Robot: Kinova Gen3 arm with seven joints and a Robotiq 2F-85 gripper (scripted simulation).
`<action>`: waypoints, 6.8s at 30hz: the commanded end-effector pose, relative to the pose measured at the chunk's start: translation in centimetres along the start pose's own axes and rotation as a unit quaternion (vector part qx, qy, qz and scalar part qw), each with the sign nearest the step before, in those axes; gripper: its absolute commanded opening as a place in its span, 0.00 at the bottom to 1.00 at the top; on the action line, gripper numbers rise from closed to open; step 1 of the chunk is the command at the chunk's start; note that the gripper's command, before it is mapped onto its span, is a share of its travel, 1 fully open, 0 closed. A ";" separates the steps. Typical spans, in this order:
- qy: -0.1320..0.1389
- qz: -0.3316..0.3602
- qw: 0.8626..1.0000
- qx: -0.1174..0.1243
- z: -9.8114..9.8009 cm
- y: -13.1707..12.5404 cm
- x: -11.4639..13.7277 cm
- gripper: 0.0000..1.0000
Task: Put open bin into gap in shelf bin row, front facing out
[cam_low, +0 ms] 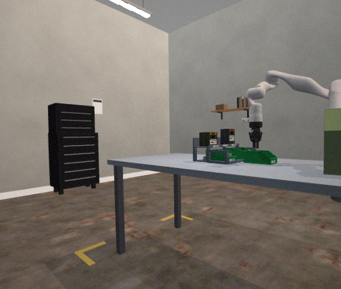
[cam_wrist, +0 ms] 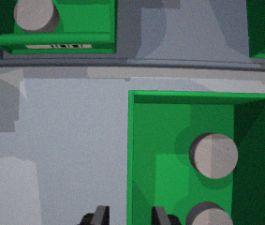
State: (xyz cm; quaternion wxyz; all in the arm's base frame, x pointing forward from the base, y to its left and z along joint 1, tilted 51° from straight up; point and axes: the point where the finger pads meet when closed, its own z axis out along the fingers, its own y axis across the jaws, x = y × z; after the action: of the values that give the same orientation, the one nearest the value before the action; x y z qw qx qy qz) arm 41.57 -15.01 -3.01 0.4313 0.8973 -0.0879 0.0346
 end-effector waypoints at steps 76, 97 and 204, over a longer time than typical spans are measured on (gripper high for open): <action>0.002 0.000 1.000 0.001 -5.5 0.0 0.1 0.35; 0.002 0.000 1.000 0.001 -5.4 0.0 0.1 0.39; 0.001 0.704 0.711 0.002 -3.3 4.9 8.1 0.39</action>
State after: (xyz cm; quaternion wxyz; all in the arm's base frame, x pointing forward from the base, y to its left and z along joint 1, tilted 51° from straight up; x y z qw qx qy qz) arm 48.59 -16.57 3.90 0.2820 0.5758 -0.6939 0.3278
